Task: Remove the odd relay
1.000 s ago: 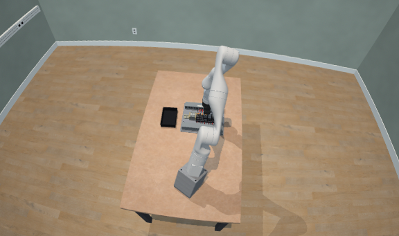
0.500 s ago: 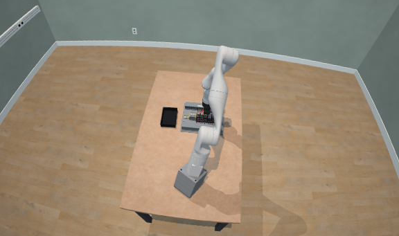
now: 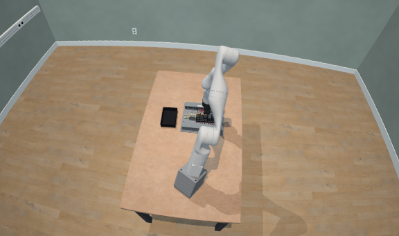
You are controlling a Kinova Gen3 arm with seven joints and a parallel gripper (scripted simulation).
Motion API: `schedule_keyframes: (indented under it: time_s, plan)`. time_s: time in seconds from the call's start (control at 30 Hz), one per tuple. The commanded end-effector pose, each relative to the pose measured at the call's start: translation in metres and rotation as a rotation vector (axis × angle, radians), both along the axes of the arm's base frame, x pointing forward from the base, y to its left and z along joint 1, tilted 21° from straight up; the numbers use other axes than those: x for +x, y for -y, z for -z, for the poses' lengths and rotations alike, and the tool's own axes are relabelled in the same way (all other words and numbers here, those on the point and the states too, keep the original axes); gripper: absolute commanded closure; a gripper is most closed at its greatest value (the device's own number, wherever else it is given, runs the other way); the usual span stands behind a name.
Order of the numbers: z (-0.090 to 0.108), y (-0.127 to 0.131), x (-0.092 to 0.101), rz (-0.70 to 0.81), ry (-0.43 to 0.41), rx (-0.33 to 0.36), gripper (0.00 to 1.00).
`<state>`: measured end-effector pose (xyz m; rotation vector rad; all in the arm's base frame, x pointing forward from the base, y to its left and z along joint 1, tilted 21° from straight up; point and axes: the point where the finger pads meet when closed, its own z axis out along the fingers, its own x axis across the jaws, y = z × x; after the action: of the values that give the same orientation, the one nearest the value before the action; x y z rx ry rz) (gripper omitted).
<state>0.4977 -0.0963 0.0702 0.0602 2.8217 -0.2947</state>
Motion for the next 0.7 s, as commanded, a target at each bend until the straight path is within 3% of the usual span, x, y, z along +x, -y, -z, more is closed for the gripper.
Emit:
schedule_keyframes:
  time_s: [0.0,0.67]
  plan:
    - [0.0001,-0.0005,0.0008,-0.001,0.0,0.0,1.0]
    - [-0.0008,-0.0006,0.0013,0.009,-0.051,0.004,1.0]
